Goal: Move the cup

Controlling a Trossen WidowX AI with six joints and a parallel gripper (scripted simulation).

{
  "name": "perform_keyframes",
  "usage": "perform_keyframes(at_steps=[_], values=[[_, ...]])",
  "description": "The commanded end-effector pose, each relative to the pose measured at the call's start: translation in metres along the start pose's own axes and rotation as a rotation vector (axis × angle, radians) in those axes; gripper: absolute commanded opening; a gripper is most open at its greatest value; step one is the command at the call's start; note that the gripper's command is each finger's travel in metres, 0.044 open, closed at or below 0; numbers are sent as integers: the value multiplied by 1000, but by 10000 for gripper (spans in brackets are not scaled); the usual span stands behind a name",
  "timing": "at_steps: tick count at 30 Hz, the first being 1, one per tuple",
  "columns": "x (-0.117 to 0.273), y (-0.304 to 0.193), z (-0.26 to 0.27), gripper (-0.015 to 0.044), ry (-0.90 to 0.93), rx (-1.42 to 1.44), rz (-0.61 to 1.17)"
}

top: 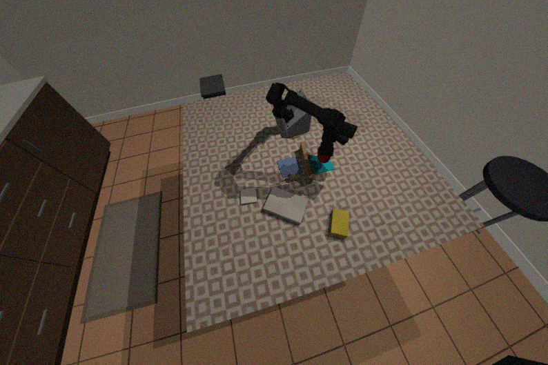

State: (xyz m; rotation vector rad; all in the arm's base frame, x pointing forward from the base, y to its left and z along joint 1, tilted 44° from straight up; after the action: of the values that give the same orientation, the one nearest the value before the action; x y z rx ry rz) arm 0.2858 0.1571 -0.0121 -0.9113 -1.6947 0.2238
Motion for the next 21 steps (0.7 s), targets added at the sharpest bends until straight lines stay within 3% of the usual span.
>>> perform_keyframes(at_steps=[1, 21], values=[[-12, -2, 2, 0, 1, 13, 16], [-40, -4, 3, 0, 0, 13, 18]])
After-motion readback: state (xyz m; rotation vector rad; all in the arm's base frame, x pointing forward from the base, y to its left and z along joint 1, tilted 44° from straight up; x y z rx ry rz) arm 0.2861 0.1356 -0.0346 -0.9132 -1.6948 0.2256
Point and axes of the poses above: the point midway between the two fingers, 35 mm back from their tips, its own x axis back along the fingers, its own z axis across the jaws, y = z × x, the point moved 5 cm from there along x, back along the fingers, and after that the axes turned 1 degree about -x, right-handed, at the moved point
